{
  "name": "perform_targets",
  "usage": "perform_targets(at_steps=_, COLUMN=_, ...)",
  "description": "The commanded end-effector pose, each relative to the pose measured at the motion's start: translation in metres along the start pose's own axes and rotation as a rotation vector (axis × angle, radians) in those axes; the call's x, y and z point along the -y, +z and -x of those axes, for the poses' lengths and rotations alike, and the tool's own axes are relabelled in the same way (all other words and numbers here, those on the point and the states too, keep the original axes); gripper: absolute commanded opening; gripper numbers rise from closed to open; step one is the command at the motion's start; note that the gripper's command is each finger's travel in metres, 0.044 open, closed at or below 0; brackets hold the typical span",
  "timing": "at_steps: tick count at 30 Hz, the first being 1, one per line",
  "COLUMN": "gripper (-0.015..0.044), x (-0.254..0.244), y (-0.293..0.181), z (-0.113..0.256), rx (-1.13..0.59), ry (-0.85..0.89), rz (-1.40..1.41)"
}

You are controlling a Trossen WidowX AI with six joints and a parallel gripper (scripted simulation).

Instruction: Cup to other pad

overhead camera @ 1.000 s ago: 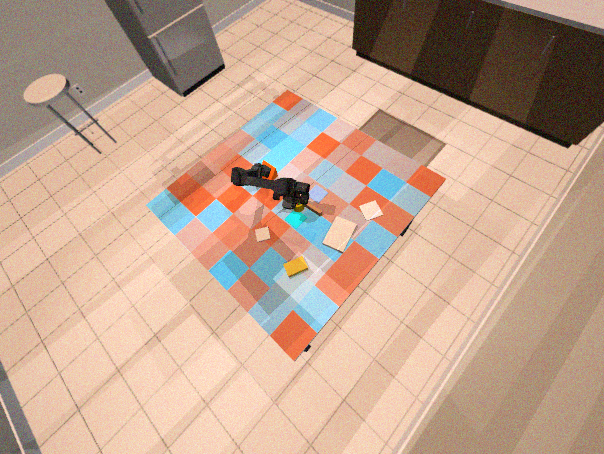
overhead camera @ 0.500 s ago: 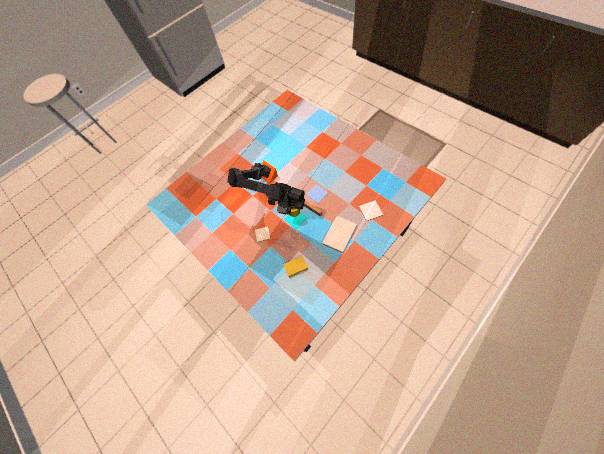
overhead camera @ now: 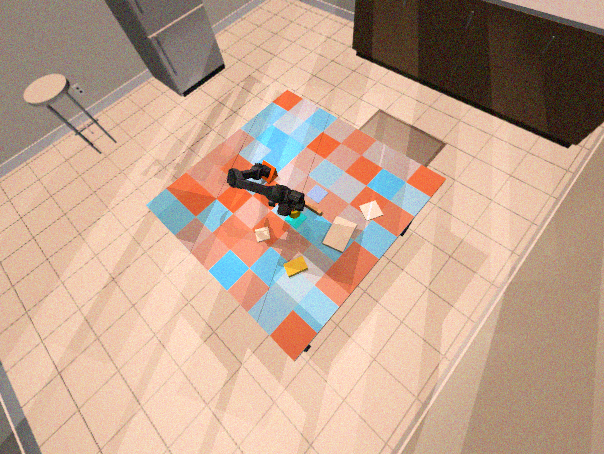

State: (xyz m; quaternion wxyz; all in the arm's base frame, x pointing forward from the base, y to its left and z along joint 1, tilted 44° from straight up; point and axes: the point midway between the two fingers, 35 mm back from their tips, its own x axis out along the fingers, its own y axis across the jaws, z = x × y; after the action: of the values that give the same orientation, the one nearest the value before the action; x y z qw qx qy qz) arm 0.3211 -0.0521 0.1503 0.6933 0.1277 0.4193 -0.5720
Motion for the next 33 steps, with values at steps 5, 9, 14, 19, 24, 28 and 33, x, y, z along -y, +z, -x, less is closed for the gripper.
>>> perform_targets(at_steps=5, gripper=0.0000, x=0.001, y=0.000, z=-0.011, rx=0.004, ry=-0.004, rz=0.007)
perform_targets(at_steps=9, gripper=0.0000, x=0.000, y=0.000, z=-0.016, rx=0.004, ry=-0.003, rz=0.007)
perform_targets(at_steps=14, gripper=0.0000, x=0.001, y=0.000, z=-0.022, rx=0.004, ry=-0.003, rz=0.007)
perform_targets(at_steps=19, gripper=0.0000, x=0.001, y=0.000, z=-0.028, rx=0.005, ry=-0.003, rz=0.007)
perform_targets(at_steps=24, gripper=0.0000, x=0.001, y=0.000, z=-0.034, rx=0.005, ry=-0.004, rz=0.007)
perform_targets(at_steps=28, gripper=0.0000, x=0.001, y=0.000, z=-0.039, rx=0.005, ry=-0.004, rz=0.007)
perform_targets(at_steps=33, gripper=0.0000, x=0.002, y=0.000, z=-0.045, rx=0.006, ry=-0.004, rz=0.007)
